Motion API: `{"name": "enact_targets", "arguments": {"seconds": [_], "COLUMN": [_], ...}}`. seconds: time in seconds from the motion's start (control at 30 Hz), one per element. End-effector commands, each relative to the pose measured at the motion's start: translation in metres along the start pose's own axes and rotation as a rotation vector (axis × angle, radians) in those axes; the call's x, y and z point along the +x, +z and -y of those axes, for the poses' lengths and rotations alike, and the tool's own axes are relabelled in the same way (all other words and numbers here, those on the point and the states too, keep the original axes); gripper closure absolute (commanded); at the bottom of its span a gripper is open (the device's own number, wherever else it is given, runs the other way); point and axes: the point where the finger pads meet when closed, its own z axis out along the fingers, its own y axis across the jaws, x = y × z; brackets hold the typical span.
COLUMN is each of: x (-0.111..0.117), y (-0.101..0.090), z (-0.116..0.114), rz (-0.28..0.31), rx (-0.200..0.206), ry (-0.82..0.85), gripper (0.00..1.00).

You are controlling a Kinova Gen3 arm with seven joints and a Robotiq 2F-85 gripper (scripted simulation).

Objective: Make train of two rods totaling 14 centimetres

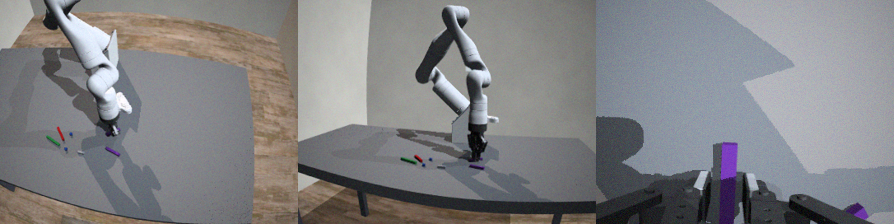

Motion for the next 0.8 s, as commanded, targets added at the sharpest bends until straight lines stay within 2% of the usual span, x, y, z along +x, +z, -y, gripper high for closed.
{"name": "enact_targets", "arguments": {"seconds": [0.0,0.17,0.5,0.57,0.77], "x": [0.000,0.000,0.000,0.000,0.000], "y": [-0.003,-0.020,-0.071,-0.071,-0.088], "z": [-0.002,-0.002,-0.001,-0.001,-0.001], "rz": [-0.001,-0.001,-0.001,-0.001,-0.001], "rx": [-0.005,-0.005,-0.005,-0.005,-0.005], "ry": [0.000,0.000,0.000,0.000,0.000], "gripper": [0.76,0.76,0.76,0.76,0.76]}}
